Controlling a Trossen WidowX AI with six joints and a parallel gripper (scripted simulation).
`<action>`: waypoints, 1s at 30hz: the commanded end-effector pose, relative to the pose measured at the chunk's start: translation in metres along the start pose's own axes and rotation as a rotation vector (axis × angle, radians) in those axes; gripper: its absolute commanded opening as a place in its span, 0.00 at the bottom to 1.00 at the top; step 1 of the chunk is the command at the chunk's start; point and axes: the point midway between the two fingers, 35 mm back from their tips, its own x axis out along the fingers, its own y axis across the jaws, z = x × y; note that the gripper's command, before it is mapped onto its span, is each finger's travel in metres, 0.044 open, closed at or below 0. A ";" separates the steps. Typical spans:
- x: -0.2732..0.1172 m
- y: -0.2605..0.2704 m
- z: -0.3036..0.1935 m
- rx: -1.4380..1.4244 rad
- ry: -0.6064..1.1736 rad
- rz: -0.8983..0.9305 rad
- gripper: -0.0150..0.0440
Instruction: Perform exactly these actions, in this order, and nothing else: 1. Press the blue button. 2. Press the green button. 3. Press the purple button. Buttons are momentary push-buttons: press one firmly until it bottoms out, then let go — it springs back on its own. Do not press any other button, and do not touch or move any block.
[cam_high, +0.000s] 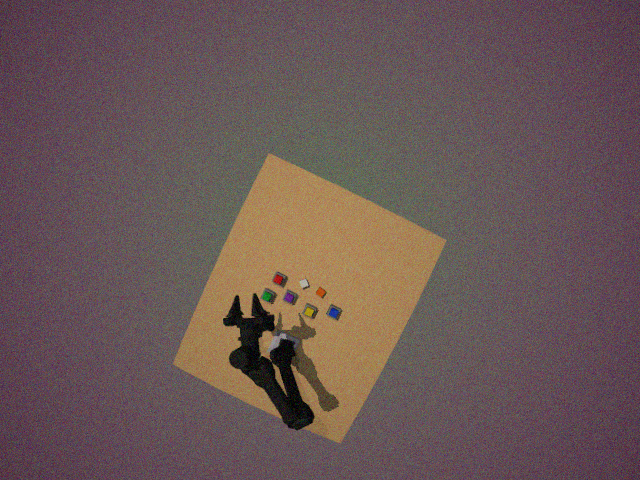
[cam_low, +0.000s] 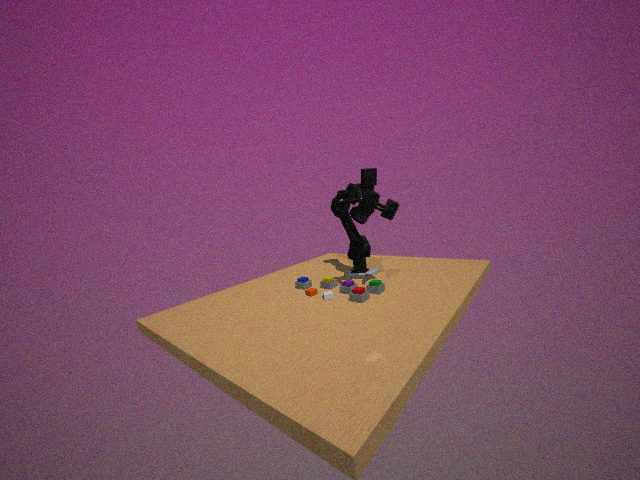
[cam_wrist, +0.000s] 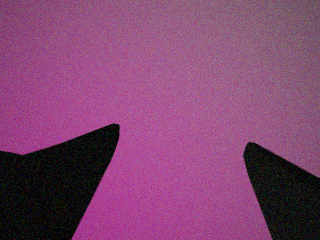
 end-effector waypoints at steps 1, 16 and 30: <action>0.001 0.001 0.001 -0.018 -0.008 0.002 0.93; 0.026 0.096 0.133 -1.166 -0.653 -0.370 0.93; -0.017 0.145 0.214 -1.543 -0.705 -1.003 0.93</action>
